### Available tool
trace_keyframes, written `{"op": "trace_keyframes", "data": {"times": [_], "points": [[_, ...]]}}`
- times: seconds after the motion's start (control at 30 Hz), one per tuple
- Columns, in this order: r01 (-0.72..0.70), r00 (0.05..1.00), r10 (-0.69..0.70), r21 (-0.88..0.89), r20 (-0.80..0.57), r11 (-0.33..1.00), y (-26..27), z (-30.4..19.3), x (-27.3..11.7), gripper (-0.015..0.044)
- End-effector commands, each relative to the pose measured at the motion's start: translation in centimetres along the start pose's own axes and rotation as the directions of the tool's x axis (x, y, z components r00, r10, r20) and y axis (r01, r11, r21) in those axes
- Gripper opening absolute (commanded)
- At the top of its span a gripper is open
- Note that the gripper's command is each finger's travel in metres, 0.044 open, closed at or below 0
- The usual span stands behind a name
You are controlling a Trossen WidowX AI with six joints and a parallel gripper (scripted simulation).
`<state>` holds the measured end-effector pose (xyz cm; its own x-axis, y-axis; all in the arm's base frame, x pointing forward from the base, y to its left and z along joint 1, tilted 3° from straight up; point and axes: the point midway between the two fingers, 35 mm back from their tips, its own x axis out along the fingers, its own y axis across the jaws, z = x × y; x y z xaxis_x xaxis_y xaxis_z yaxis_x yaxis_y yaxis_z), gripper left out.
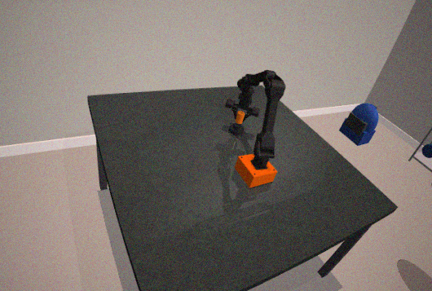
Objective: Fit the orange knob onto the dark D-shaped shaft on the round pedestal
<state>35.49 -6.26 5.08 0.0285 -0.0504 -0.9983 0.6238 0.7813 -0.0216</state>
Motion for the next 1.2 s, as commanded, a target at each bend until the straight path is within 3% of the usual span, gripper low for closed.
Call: {"op": "trace_keyframes", "data": {"times": [0.0,1.17], "points": [[-0.002,1.0,0.002,0.013,0.003,1.0,0.0,0.0,0.1,0.0],[-0.002,1.0,0.002,0.009,0.003,1.0,0.0,0.1,2.1,0.0]]}}
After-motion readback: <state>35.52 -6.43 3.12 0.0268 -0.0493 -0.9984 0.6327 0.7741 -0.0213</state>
